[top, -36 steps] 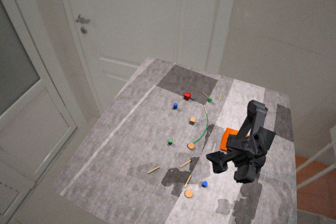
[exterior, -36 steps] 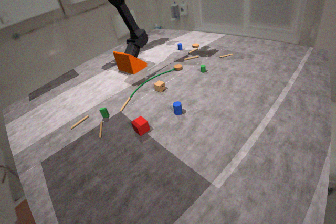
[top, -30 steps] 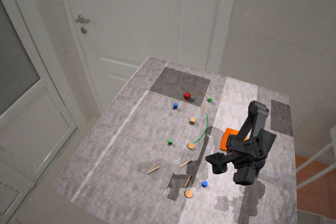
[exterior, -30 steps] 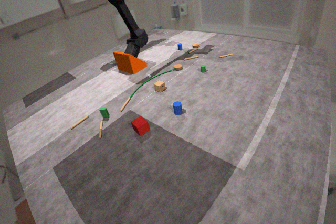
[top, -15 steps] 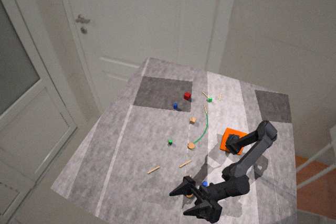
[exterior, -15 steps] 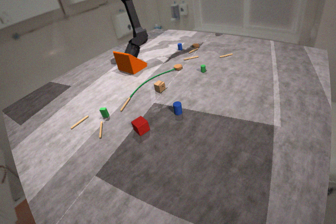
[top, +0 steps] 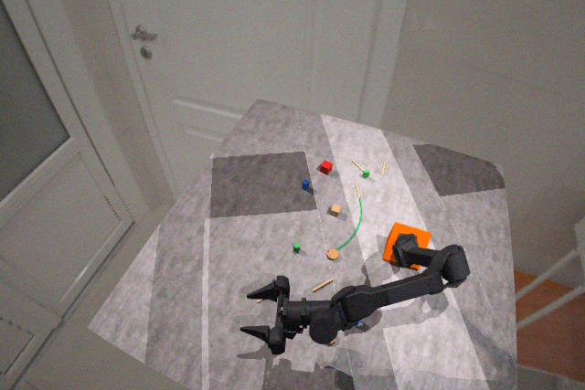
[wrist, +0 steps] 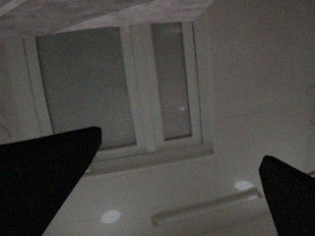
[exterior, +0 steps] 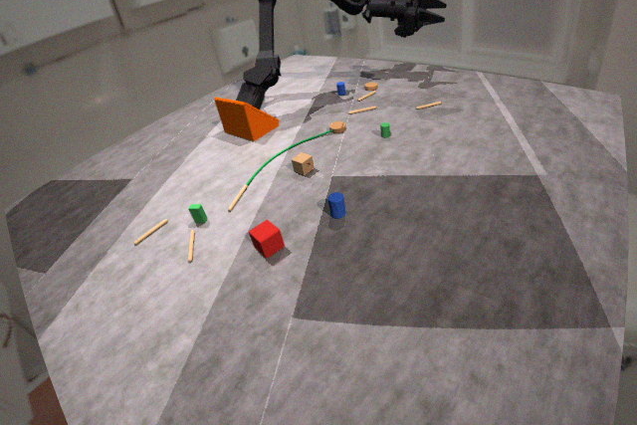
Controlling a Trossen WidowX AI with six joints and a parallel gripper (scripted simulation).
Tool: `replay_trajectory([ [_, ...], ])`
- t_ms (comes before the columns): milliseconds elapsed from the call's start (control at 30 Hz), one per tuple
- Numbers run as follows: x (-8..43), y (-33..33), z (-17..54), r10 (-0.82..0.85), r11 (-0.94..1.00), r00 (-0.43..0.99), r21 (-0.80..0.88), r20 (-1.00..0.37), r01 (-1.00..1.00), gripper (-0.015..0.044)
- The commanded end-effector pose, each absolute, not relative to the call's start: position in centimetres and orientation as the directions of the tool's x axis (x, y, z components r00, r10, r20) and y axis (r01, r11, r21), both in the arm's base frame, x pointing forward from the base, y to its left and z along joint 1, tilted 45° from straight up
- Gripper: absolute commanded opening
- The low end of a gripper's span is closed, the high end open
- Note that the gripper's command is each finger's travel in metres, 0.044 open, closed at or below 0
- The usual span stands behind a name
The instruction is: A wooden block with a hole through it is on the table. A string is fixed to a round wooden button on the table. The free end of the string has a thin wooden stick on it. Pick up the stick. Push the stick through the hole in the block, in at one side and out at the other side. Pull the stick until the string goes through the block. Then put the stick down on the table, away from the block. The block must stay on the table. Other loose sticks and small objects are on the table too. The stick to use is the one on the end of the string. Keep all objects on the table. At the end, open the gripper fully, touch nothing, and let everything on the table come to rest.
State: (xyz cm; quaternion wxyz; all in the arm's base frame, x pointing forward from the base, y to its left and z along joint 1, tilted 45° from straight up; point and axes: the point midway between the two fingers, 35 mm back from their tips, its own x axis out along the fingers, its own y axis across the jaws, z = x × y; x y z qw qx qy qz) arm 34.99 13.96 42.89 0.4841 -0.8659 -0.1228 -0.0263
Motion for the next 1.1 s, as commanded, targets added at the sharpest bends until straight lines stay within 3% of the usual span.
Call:
replay_trajectory([
  [0,38.1,12.0,38.6,0.146,-0.540,0.989,-0.836,0.022,0.099,0.0440],
  [267,42.2,7.6,30.4,0.076,-0.572,0.965,-0.804,-0.251,-0.164,0.0440],
  [533,43.6,0.6,18.1,0.034,-0.510,0.777,-0.679,-0.629,-0.528,0.0440],
  [833,38.7,-7.0,5.9,0.135,-0.245,0.411,-0.432,-0.902,-0.868,0.0440],
  [1067,31.0,-10.7,-1.1,0.426,0.095,0.139,-0.109,-0.894,-0.989,0.0440],
])
